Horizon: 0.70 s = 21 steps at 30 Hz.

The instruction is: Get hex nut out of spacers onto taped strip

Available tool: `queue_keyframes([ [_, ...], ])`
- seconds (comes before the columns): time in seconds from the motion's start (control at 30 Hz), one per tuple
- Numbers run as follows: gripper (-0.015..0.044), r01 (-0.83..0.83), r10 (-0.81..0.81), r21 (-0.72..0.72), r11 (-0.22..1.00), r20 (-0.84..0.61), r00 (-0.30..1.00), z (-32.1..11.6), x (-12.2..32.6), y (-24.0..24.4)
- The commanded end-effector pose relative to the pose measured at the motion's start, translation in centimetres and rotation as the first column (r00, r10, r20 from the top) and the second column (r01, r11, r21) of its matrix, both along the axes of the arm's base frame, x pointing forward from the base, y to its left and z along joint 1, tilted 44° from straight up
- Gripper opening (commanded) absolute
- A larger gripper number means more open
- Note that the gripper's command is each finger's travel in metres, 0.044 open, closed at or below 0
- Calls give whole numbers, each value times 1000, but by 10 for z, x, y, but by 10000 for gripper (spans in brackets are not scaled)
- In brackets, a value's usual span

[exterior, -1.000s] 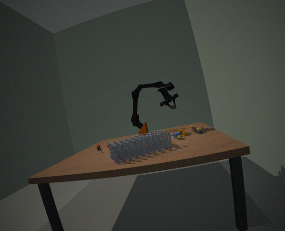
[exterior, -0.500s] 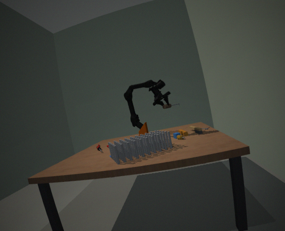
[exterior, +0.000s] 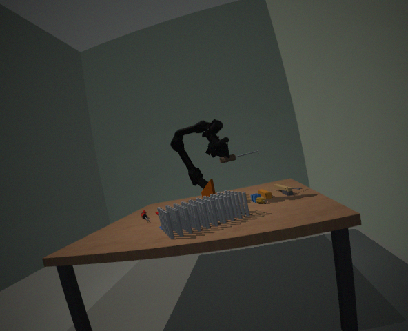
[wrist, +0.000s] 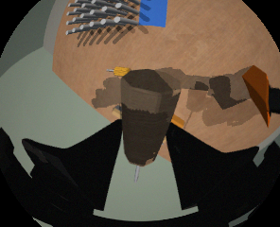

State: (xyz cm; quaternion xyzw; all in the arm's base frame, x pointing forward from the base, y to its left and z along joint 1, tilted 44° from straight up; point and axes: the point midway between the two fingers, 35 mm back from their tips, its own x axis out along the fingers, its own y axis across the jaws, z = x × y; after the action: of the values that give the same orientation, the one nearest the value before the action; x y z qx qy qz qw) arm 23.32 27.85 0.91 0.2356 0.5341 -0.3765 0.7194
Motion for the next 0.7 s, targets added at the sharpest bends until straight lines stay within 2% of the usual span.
queue_keyframes([
  [0.0,0,114,-116,23,993,93,989,20,21,-21],
  [0.37,0,359,-368,85,930,279,887,57,58,-79],
  [0.67,0,540,-558,174,823,423,714,89,78,-135],
])
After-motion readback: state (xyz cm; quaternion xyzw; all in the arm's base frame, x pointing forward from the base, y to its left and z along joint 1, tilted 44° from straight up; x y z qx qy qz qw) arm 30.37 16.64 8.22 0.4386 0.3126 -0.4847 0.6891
